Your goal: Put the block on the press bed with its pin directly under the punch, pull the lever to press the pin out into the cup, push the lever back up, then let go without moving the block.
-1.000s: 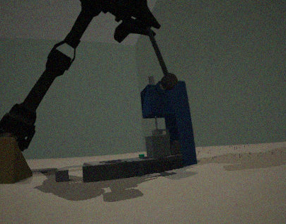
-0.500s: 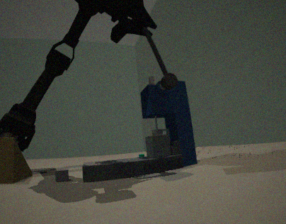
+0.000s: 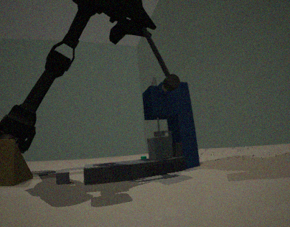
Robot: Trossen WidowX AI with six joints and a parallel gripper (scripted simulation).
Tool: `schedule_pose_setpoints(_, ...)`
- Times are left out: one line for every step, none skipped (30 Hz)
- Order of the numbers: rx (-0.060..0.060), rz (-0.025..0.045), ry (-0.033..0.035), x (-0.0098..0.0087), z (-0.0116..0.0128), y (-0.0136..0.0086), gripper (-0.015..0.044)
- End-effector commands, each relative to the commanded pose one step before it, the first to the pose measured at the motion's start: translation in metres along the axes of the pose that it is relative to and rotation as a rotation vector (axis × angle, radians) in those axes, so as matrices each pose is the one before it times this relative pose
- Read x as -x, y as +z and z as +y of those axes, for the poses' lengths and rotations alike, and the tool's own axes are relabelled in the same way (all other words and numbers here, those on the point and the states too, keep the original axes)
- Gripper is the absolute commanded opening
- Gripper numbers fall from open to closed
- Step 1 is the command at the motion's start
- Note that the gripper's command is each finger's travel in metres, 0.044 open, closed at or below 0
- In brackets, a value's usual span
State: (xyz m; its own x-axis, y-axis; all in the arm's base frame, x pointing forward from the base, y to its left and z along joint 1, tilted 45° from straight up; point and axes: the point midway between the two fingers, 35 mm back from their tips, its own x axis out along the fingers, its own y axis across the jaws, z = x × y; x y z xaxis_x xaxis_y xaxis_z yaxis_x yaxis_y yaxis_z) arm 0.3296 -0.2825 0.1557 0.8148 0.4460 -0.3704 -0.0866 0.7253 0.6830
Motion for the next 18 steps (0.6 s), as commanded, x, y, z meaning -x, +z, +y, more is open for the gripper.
schedule_pose_setpoints(-0.0077, 0.00195, 0.00019, 0.00212, -0.00054, -0.0049, 0.0)
schedule_pose_setpoints(0.0, 0.00002, -0.00002, 0.00032, -0.00001, -0.00055, 0.0)
schedule_pose_setpoints(0.0, 0.00002, -0.00002, 0.00032, -0.00001, -0.00055, 0.0)
schedule_pose_setpoints(0.0, 0.00002, -0.00002, 0.00032, -0.00001, -0.00055, 0.0)
schedule_pose_setpoints(0.0, 0.00002, -0.00002, 0.00032, -0.00001, -0.00055, 0.0)
schedule_pose_setpoints(0.0, 0.00002, -0.00002, 0.00031, -0.00001, -0.00055, 0.0)
schedule_pose_setpoints(0.0, 0.00002, -0.00002, 0.00031, -0.00001, -0.00055, 0.0)
schedule_pose_setpoints(0.0, 0.00002, -0.00002, 0.00031, -0.00001, -0.00055, 0.0)
schedule_pose_setpoints(0.0, 0.00002, -0.00002, 0.00031, -0.00001, -0.00055, 0.0)
schedule_pose_setpoints(0.0, 0.00002, -0.00002, 0.0003, -0.00001, -0.00055, 0.0)
schedule_pose_setpoints(0.0, 0.00002, -0.00002, 0.00029, -0.00001, -0.00054, 0.0)
schedule_pose_setpoints(0.0, 0.00002, -0.00002, 0.00029, -0.00001, -0.00054, 0.0)
schedule_pose_setpoints(0.0, 0.00002, -0.00001, 0.00029, -0.00001, -0.00054, 0.0)
schedule_pose_setpoints(0.0, 0.00002, -0.00001, 0.00028, -0.00001, -0.00054, 0.0)
schedule_pose_setpoints(0.0, 0.00002, -0.00001, 0.00028, -0.00001, -0.00054, 0.0)
schedule_pose_setpoints(0.0, 0.00002, -0.00001, 0.00028, -0.00001, -0.00054, 0.0)
schedule_pose_setpoints(0.0, 0.00002, -0.00001, 0.00028, -0.00001, -0.00054, 0.0)
schedule_pose_setpoints(0.0, 0.00002, -0.00001, 0.00028, -0.00001, -0.00054, 0.0)
